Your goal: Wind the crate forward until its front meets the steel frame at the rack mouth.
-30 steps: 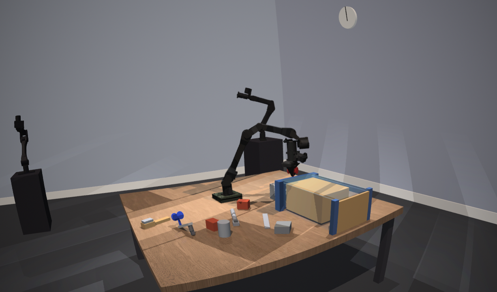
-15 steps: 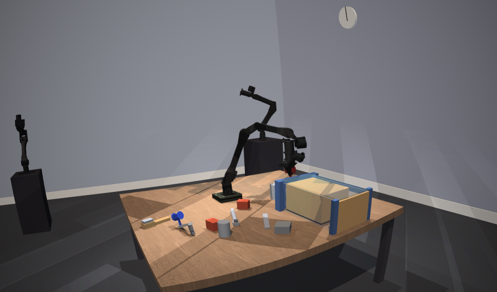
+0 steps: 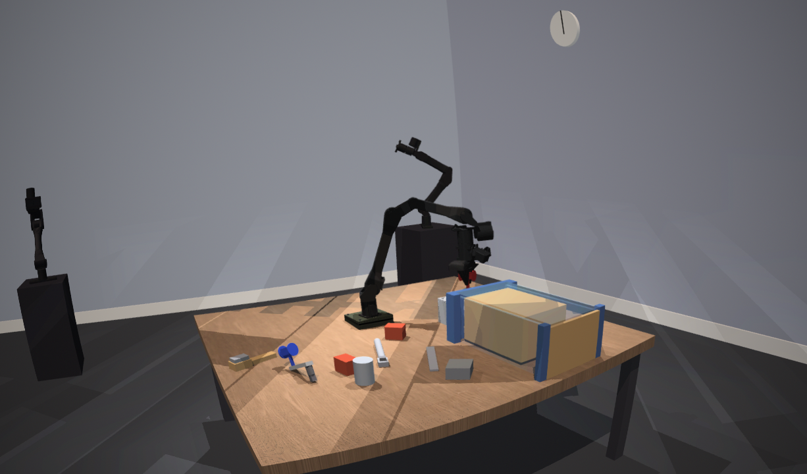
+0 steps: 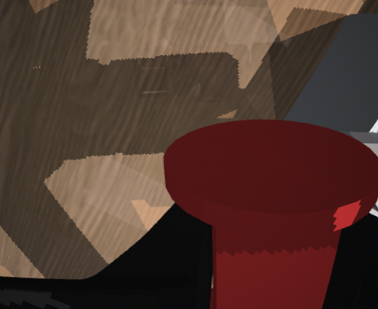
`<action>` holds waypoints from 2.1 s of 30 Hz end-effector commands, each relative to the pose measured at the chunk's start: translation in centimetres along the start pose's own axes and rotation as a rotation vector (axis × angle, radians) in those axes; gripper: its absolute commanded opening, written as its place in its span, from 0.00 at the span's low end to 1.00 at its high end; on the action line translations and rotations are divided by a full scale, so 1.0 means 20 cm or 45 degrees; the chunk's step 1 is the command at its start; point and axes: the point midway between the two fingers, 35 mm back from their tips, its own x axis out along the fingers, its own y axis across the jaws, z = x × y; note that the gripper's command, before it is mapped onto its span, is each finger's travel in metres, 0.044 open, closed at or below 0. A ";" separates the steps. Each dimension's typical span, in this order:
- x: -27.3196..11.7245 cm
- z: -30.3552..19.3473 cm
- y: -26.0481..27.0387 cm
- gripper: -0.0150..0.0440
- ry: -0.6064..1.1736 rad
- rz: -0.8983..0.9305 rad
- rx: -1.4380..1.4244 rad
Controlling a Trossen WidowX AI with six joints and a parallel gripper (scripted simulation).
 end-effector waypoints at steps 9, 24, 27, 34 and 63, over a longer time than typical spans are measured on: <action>0.01 -0.14 -0.01 0.25 0.047 -0.010 -0.011; 0.00 -0.23 -0.04 0.25 0.049 -0.011 -0.011; 0.00 -0.25 -0.05 0.25 0.049 -0.011 -0.011; 0.00 -0.29 -0.07 0.25 0.050 -0.011 -0.011; 0.00 -0.42 -0.20 0.25 0.053 -0.014 -0.011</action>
